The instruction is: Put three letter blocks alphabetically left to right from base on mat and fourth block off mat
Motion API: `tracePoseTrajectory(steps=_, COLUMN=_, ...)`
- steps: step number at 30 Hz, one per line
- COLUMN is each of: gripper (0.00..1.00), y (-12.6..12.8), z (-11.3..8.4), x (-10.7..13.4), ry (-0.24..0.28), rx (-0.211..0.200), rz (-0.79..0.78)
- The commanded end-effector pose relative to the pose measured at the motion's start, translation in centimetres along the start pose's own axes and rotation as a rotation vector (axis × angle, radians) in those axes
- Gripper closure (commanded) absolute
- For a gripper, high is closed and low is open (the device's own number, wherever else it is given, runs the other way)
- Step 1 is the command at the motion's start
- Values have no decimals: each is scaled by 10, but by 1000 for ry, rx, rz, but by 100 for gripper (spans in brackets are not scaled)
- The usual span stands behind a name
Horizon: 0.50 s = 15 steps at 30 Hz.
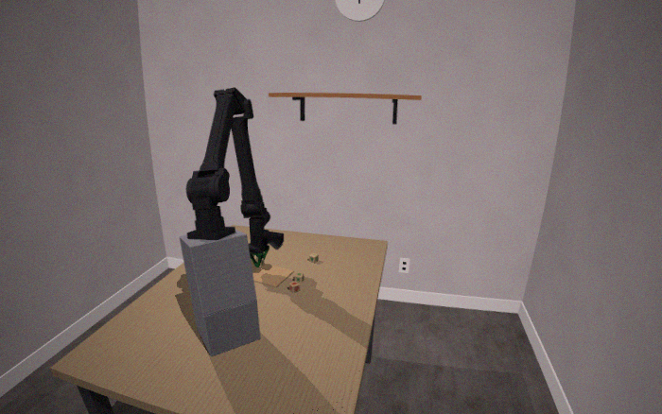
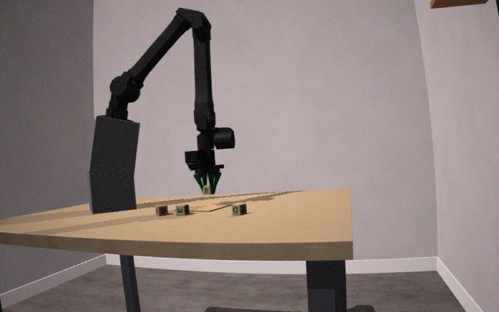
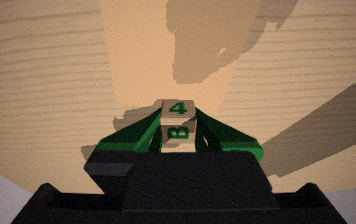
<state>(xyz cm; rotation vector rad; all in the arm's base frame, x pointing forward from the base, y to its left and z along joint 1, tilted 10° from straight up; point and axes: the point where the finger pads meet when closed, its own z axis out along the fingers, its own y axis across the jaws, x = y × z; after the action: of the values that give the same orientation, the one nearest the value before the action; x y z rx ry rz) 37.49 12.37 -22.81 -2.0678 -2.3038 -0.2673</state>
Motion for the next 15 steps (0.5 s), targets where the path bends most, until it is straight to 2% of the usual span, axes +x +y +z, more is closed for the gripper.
tracePoseTrajectory(steps=1, gripper=74, y=9, z=8, x=-1, ry=-2, rx=-22, rz=13)
tracePoseTrajectory(steps=8, gripper=74, y=6, z=30, x=3, ry=-1, rx=-18, rz=4)
tracePoseTrajectory(steps=12, gripper=74, y=7, z=33, x=0, ry=-2, rx=-19, rz=7)
tracePoseTrajectory(steps=15, gripper=74, y=13, z=26, x=3, ry=1, rx=-34, rz=4)
